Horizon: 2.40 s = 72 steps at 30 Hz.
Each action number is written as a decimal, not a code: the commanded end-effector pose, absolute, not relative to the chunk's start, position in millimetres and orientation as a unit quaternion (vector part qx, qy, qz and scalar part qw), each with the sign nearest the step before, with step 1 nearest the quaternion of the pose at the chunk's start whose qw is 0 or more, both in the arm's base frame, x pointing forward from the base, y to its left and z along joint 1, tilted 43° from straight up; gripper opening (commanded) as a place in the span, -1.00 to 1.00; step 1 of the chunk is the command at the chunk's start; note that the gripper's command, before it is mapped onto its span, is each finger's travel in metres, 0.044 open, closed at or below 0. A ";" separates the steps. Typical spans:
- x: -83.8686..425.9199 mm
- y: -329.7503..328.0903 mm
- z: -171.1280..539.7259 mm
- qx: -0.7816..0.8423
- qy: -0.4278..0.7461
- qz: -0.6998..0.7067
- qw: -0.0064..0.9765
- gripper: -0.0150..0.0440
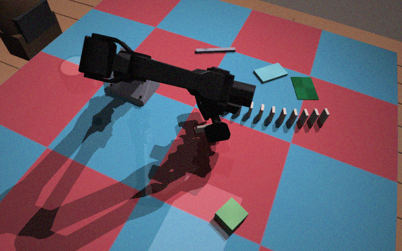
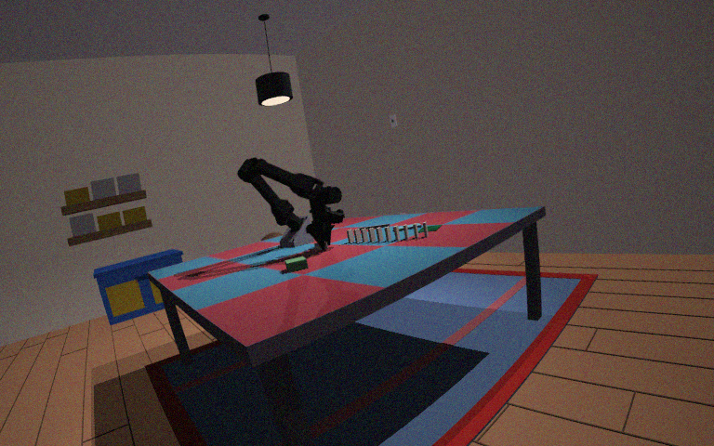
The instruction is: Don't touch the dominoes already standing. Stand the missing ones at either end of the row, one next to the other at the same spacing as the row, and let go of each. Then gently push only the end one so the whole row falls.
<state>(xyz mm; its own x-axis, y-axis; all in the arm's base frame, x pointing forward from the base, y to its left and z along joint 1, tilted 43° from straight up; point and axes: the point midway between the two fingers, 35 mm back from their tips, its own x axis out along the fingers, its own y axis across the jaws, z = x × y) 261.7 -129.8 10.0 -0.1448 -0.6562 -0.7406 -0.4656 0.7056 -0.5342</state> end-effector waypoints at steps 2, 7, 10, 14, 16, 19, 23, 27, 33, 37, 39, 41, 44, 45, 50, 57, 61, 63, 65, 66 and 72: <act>261.0 -130.5 9.8 -0.376 0.752 -0.089 0.534 0.20; 261.0 -130.5 9.8 -0.376 0.752 -0.089 0.534 -0.25; 261.0 -130.5 9.8 -0.376 0.752 -0.089 0.534 -0.42; 261.0 -130.5 9.8 -0.376 0.752 -0.089 0.534 -0.42; 261.3 -129.3 11.1 -0.376 0.752 -0.089 0.535 -0.42; 265.7 -111.8 30.5 -0.376 0.752 -0.088 0.535 -0.42; 273.5 -80.2 65.7 -0.375 0.752 -0.087 0.535 -0.42; 281.3 -47.8 101.9 -0.375 0.752 -0.087 0.535 -0.42; 286.0 -28.3 123.8 -0.375 0.752 -0.086 0.535 -0.42; 268.1 -47.9 147.3 -0.343 0.744 -0.128 0.559 -0.42; 251.0 -62.9 164.6 -0.316 0.735 -0.162 0.577 -0.42; 232.0 -76.6 180.1 -0.289 0.724 -0.198 0.594 -0.42; 202.8 -93.1 198.5 -0.251 0.707 -0.247 0.613 -0.42; 197.5 -95.6 201.2 -0.245 0.704 -0.255 0.616 -0.42; 194.3 -96.8 200.4 -0.237 0.705 -0.255 0.618 -0.42; 181.4 -99.3 183.7 -0.177 0.721 -0.215 0.635 -0.42; 175.7 -99.6 174.9 -0.145 0.723 -0.190 0.648 -0.42; 173.4 -99.4 170.8 -0.129 0.723 -0.178 0.655 -0.42; 171.3 -99.2 167.0 -0.115 0.721 -0.166 0.663 -0.42; 170.4 -99.0 165.2 -0.108 0.719 -0.160 0.667 -0.42; 166.5 -98.1 155.5 -0.072 0.705 -0.125 0.694 -0.42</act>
